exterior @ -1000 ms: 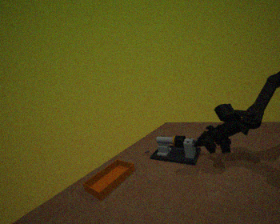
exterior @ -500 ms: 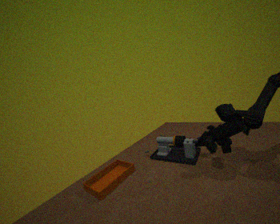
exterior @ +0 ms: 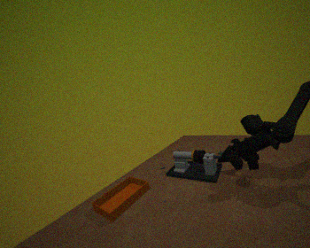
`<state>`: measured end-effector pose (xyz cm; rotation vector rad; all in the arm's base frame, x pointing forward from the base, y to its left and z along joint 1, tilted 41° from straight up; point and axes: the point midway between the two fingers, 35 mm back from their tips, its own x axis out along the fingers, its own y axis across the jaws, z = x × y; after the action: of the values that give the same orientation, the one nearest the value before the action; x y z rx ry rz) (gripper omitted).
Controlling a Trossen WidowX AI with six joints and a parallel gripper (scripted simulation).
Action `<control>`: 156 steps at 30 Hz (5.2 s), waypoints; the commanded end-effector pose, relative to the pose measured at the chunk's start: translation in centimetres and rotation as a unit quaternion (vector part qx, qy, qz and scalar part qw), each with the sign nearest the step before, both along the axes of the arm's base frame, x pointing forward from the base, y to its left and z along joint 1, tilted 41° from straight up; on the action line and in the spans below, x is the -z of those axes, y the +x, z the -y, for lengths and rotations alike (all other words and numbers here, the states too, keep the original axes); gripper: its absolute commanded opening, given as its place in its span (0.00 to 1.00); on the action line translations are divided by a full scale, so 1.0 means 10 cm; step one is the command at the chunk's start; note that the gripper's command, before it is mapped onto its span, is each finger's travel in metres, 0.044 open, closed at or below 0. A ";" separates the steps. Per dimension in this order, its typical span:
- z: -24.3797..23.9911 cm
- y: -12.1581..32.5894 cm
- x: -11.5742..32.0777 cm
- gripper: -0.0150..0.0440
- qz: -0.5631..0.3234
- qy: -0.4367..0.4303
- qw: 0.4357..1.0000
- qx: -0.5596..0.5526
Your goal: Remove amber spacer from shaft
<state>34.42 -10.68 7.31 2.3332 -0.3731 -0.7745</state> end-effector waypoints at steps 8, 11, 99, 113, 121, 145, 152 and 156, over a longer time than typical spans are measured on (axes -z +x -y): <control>-0.01 -0.07 0.00 0.25 -0.001 -0.001 1.000 -0.001; -0.01 -0.06 0.00 0.25 -0.001 -0.001 1.000 -0.001; -0.02 -0.15 0.00 0.25 -0.002 -0.001 1.000 -0.001; -0.03 -0.17 0.00 0.25 -0.002 -0.001 1.000 -0.001; -0.03 -0.18 0.00 0.25 -0.002 -0.001 1.000 -0.001; -0.03 -0.20 -0.01 0.25 -0.002 -0.001 1.000 -0.001; -0.03 -0.21 -0.01 0.25 -0.002 -0.001 1.000 -0.001; -0.03 -0.21 -0.01 0.25 -0.002 -0.001 1.000 -0.001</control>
<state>32.35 -10.39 7.41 2.3324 -0.3729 -0.7763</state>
